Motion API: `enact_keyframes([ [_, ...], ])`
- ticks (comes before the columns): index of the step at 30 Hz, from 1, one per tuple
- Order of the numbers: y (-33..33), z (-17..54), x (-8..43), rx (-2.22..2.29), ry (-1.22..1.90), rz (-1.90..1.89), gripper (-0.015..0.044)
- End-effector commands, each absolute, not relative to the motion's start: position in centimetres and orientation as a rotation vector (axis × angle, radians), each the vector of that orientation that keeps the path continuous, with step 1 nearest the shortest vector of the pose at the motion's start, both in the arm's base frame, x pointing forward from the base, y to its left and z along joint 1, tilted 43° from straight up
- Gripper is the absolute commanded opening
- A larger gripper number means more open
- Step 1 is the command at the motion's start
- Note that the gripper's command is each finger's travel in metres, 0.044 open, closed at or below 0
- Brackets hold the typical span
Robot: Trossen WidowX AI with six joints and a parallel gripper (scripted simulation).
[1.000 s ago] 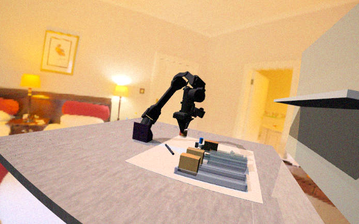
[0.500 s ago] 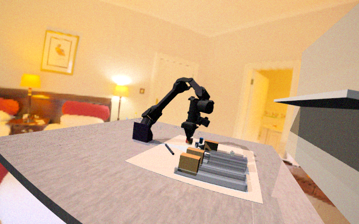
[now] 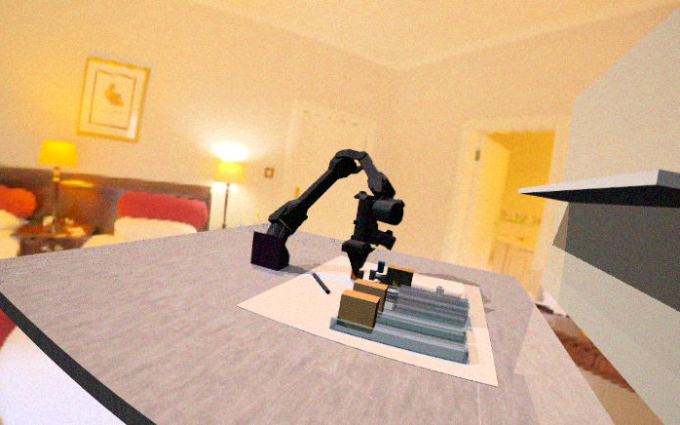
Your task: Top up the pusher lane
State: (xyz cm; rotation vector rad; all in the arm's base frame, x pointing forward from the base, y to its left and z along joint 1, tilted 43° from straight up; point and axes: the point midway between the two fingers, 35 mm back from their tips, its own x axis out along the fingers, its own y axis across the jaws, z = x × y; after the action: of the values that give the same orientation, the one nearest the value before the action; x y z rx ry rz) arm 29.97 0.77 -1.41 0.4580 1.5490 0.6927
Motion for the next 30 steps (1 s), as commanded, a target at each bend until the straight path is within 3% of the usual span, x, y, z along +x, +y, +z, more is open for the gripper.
enact_keyframes([
  [1, 0.9, -1.5, 30.1, 0.465, 1.546, 0.693, 0.0],
  [30, 1.1, -1.5, 31.1, 0.465, 1.545, 0.693, 0.0],
])
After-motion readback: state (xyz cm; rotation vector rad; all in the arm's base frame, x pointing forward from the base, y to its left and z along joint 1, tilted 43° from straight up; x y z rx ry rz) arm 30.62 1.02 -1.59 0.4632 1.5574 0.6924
